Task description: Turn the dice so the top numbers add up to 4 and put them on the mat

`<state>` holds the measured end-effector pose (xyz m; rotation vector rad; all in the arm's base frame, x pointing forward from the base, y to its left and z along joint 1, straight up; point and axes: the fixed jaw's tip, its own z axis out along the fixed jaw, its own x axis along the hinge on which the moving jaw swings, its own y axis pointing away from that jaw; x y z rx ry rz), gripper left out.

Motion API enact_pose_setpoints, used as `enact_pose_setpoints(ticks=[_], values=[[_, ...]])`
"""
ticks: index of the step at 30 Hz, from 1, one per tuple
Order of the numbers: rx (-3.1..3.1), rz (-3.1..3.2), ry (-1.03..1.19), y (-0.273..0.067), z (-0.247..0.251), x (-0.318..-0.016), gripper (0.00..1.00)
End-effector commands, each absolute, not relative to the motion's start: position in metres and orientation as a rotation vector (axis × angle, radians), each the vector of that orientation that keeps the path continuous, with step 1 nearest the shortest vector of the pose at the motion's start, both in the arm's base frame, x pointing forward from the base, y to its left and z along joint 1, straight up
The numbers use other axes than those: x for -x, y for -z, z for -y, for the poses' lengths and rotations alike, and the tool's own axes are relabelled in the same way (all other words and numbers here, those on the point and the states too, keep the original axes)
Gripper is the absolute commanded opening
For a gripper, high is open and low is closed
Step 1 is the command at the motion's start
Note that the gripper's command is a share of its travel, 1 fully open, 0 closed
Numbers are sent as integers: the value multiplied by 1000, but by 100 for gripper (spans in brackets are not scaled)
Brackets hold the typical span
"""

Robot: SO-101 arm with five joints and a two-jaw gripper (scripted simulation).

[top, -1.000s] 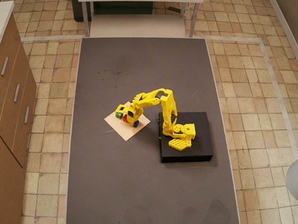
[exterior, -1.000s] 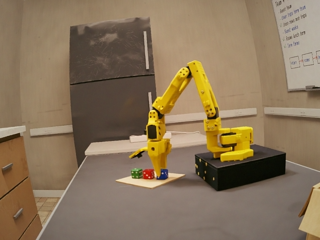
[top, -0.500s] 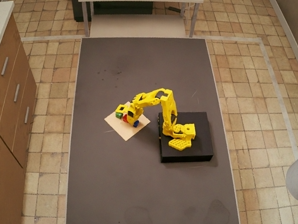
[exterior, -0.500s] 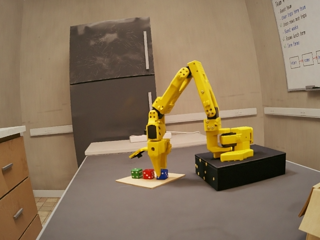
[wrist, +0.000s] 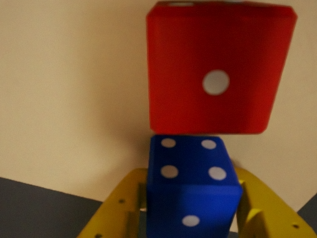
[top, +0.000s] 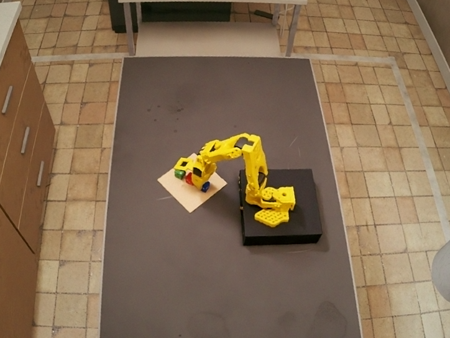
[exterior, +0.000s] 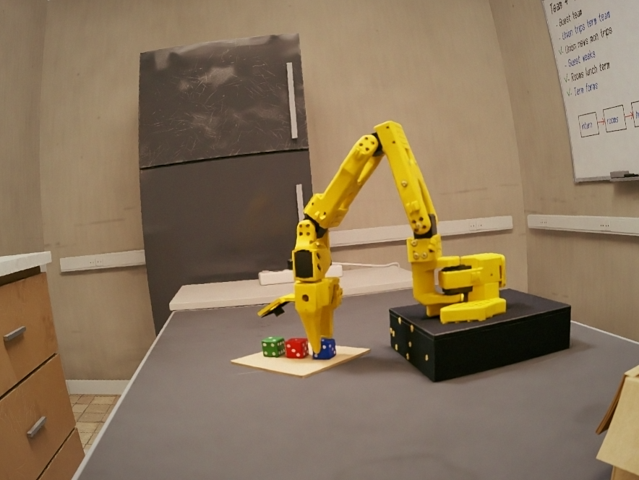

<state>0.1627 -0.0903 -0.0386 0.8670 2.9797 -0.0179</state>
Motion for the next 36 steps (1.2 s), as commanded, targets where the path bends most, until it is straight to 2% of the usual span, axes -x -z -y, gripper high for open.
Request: enact_pose_setpoints(ticks=[1,17,29,36], values=[[-867,-3004,6,43,88,-158,18],[-867,-3004,6,43,88,-158,32],[-867,-3004,6,42,88,-158,33],[-867,-3004,6,28,89,-159,33]])
